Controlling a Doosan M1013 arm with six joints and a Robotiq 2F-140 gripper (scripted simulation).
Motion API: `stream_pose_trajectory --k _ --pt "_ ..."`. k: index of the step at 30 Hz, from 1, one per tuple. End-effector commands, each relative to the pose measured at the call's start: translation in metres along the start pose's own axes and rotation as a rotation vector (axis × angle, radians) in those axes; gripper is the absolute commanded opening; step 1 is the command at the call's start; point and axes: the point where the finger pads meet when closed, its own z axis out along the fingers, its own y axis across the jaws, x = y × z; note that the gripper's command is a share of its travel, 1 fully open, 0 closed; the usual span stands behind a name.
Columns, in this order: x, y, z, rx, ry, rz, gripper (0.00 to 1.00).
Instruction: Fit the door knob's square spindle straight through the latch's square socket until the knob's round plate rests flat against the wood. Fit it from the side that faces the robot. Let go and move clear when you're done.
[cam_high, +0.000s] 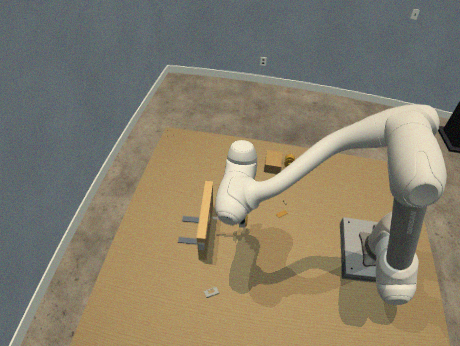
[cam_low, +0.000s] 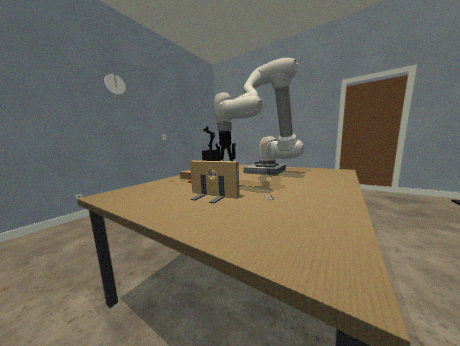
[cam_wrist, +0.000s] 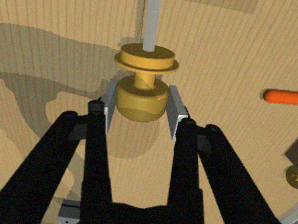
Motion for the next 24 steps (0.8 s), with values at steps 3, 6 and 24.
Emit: stream_pose_trajectory --k 3,6,24 --pt "0.0015 0.0000 -0.0002 0.000 0.000 0.000 0.42" --pt "0.0033 0.0000 -0.0004 0.000 0.000 0.000 0.42" --pt "0.0050 0.0000 -0.0005 0.000 0.000 0.000 0.42"
